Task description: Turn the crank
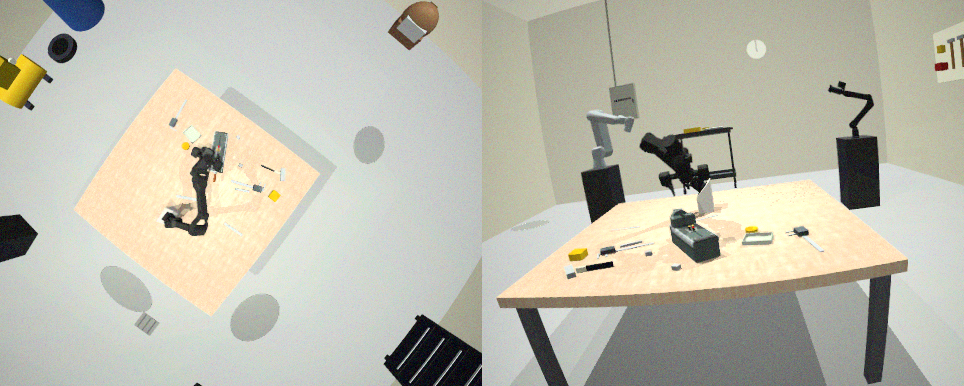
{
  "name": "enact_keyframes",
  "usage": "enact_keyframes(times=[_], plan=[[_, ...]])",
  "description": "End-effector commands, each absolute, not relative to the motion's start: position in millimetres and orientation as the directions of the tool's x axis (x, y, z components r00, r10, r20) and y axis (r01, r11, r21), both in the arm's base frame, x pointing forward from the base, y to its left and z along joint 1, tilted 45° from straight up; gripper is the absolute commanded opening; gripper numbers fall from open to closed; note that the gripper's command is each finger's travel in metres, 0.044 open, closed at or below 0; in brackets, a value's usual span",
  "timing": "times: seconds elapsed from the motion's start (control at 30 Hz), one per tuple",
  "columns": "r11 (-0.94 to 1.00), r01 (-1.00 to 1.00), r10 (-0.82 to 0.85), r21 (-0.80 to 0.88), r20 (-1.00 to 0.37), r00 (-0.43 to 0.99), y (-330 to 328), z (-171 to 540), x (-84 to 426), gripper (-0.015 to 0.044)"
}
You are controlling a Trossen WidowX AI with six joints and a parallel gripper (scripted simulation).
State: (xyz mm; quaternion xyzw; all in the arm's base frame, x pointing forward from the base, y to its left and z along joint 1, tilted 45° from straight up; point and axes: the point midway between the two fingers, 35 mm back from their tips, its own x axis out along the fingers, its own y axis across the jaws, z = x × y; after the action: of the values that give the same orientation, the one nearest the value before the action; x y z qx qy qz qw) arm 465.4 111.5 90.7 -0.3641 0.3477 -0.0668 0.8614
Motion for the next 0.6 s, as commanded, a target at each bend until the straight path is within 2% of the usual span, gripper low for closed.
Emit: enact_keyframes(times=[0.0, 0.57], plan=[[0.710, -0.188, -0.357, -0.678, -0.577, 0.734, 98.5, 103.0, 455.4, 0.0440], [0.607, -0.456, -0.239, -0.650, -0.697, 0.676, 49.4, 142.4, 386.0, 0.0440]])
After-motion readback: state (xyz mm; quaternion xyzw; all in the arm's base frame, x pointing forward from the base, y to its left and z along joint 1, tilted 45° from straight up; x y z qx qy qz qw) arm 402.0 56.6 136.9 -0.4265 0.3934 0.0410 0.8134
